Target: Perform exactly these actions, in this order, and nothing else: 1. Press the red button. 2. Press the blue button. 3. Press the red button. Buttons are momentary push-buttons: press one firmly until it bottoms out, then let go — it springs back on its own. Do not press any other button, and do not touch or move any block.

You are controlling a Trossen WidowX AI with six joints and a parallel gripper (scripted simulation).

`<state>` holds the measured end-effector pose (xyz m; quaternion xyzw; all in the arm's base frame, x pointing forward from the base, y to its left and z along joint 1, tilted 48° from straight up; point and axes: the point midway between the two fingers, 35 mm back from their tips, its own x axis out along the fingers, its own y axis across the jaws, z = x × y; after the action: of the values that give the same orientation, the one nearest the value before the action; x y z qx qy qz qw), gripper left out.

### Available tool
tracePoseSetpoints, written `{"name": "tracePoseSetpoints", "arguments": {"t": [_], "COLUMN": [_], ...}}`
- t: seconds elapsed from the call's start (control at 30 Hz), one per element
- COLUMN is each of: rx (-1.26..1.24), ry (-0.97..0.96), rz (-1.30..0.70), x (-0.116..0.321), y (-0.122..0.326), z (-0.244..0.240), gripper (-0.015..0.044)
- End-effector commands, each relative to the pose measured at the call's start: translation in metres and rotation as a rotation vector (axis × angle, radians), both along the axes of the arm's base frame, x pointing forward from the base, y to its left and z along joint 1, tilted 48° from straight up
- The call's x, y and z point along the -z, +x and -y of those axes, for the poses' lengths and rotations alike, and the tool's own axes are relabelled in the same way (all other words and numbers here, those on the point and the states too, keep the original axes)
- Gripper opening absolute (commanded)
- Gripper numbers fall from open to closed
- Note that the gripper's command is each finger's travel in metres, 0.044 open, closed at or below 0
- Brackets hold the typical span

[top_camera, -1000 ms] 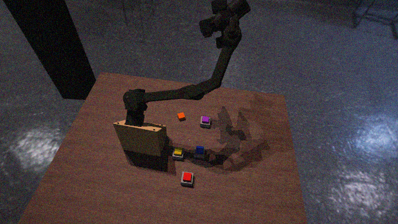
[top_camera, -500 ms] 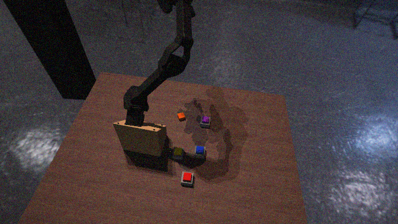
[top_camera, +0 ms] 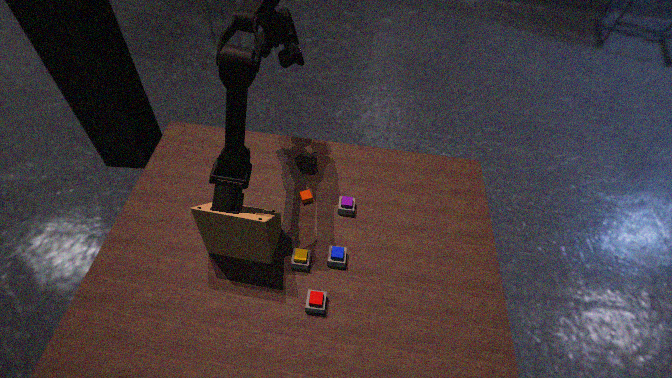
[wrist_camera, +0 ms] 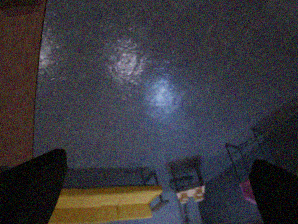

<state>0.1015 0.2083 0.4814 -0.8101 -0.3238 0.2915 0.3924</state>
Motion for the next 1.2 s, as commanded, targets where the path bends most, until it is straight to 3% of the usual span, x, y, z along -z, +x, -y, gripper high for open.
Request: {"name": "tracePoseSetpoints", "arguments": {"t": [0.0,0.23,0.5,0.83,1.17], "rx": [0.133,0.340,0.584,0.906,1.236], "ry": [-0.086,-0.165,-0.180,-0.085,0.160], "rz": [-0.140,-0.377,-0.676,-1.086,-1.530], "x": [0.047,0.121,0.208,0.315,0.415], "y": [0.044,0.120,0.199,0.262,0.272], "z": [-0.034,-0.047,-0.016,0.067,0.174], "gripper": [0.0400,0.0400,0.0400,0.0400,0.0400]}}
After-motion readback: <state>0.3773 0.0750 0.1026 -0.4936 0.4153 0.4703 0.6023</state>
